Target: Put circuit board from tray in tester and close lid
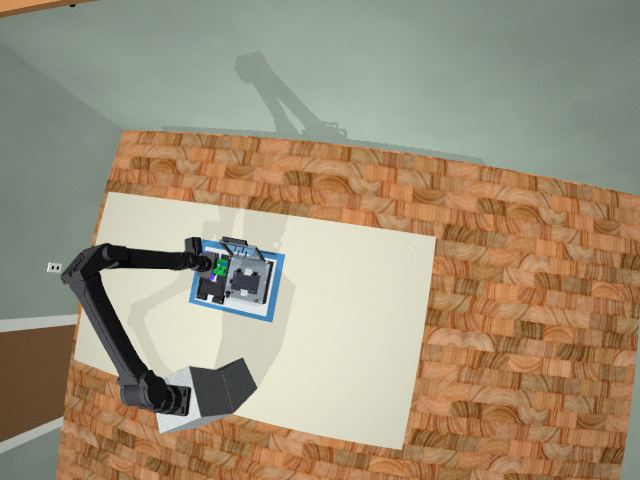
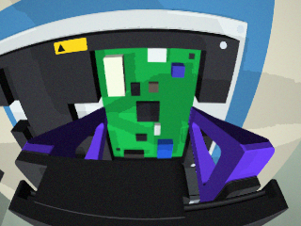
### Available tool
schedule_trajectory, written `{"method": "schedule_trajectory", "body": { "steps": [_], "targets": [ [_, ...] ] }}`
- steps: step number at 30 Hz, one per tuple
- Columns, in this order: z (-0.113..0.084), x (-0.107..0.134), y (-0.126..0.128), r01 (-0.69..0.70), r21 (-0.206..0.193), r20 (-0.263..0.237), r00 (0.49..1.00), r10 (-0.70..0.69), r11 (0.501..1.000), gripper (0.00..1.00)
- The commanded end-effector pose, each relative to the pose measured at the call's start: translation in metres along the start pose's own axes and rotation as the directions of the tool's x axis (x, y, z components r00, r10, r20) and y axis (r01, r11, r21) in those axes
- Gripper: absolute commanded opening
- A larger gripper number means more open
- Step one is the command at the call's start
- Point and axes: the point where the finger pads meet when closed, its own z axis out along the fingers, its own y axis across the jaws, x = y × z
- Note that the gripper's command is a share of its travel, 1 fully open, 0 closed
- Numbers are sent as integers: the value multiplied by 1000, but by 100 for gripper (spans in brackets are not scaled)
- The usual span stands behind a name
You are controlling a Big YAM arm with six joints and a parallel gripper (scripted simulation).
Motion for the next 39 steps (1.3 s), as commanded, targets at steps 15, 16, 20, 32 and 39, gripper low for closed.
{"method": "schedule_trajectory", "body": {
  "steps": [15, 16, 20, 32, 39],
  "targets": [
    [-11, -9, -11, 2, 26, 11, 1000, -2, 1000, 72],
    [-12, -9, -11, 2, 27, 11, 1000, -2, 1000, 72],
    [-14, -9, -11, 1, 26, 11, 1000, -2, 1000, 72],
    [-24, -6, -11, 0, 20, 8, 1000, 0, 1000, 72],
    [-29, -5, -11, 0, 20, 8, 1000, 0, 1000, 72]
  ]
}}
